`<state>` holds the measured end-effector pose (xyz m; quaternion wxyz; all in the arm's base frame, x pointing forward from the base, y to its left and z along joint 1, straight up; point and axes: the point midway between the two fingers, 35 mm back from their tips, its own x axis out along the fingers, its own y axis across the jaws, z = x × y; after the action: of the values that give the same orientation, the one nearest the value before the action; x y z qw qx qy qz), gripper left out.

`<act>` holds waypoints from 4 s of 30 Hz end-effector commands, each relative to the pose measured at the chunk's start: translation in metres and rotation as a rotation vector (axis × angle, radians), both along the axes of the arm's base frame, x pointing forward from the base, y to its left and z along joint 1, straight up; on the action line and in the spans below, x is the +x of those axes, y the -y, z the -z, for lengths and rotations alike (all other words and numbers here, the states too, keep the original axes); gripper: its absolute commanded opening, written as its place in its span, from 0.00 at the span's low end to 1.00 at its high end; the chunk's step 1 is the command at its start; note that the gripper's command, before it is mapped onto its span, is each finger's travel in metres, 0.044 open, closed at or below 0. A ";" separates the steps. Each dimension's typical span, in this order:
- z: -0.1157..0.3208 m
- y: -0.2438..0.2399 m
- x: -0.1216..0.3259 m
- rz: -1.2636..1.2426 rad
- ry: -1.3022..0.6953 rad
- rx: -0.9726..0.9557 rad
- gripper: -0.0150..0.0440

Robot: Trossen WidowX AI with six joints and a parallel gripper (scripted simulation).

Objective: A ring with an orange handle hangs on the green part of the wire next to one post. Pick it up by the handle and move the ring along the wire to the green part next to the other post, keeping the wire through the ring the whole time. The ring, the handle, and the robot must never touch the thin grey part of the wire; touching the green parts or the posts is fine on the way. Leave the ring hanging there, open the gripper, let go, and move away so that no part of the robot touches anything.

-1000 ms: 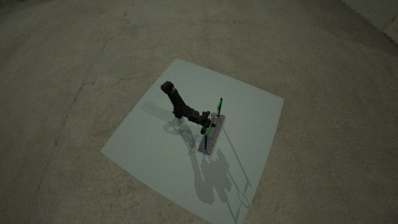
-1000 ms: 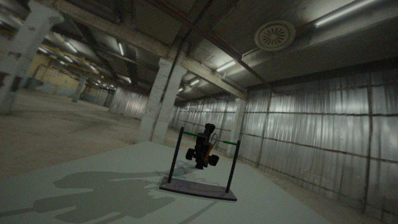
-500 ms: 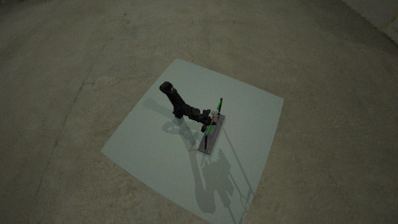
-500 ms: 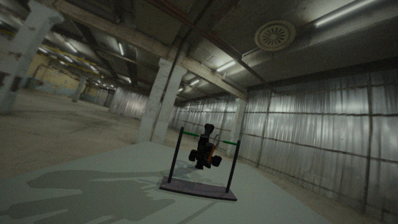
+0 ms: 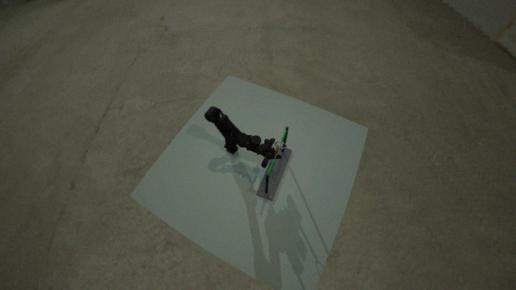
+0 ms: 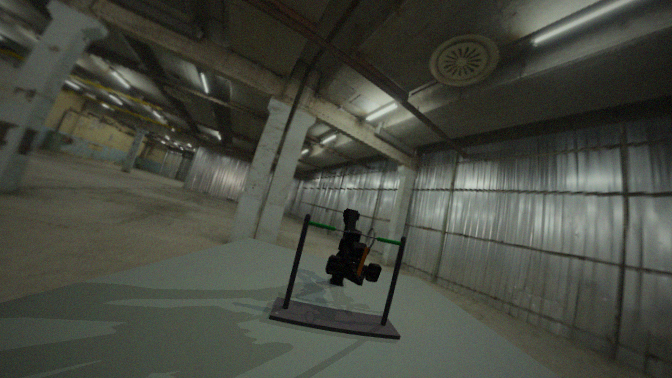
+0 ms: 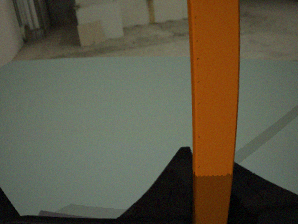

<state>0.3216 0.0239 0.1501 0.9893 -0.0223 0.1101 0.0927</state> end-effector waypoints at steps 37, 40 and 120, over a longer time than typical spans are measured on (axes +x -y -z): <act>-0.001 -0.045 -0.004 0.015 0.011 0.041 0.00; 0.000 -0.045 -0.004 0.015 0.011 0.041 0.00; 0.010 -0.037 -0.052 0.015 0.006 0.041 0.53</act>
<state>0.2707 0.0617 0.1402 0.9904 -0.0030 0.1047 0.0903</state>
